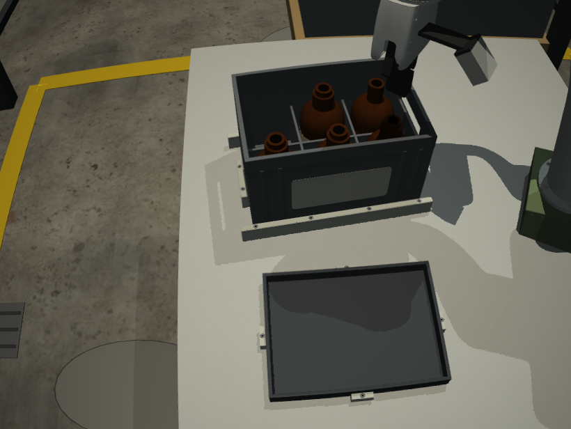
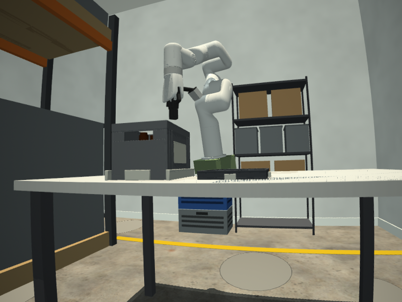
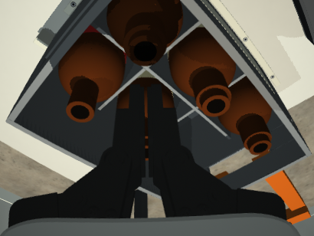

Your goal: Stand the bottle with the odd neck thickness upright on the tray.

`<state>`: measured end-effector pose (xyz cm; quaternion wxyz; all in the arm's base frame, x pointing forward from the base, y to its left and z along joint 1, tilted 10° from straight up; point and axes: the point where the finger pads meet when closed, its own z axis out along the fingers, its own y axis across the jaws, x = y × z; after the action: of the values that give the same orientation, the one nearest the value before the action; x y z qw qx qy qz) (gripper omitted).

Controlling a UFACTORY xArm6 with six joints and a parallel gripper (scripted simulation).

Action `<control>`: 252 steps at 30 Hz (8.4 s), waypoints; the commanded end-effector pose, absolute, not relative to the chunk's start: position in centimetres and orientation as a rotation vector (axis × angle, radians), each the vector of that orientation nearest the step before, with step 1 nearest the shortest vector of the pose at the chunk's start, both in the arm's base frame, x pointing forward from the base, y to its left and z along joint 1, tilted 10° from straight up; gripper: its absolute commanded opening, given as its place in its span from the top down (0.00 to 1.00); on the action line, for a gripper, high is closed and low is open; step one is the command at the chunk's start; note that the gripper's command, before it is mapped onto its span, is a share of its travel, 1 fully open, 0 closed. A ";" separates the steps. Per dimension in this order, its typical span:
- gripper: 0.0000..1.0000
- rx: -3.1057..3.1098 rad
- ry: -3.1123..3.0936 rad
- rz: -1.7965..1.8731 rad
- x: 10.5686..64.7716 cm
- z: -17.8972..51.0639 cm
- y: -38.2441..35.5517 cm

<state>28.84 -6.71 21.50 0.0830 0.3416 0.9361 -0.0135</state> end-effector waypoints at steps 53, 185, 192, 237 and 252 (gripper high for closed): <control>0.35 1.019 2.790 -0.040 29.3 22.4 -15.0; 0.35 1.019 2.792 -0.039 30.4 17.1 -15.6; 0.35 1.019 2.792 -0.039 30.5 16.6 -15.7; 0.35 1.019 2.792 -0.039 30.8 14.1 -15.9; 1.00 1.019 2.792 -0.039 30.8 14.1 -15.9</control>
<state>30.75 -15.83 13.96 0.0830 0.3416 0.9361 -0.0130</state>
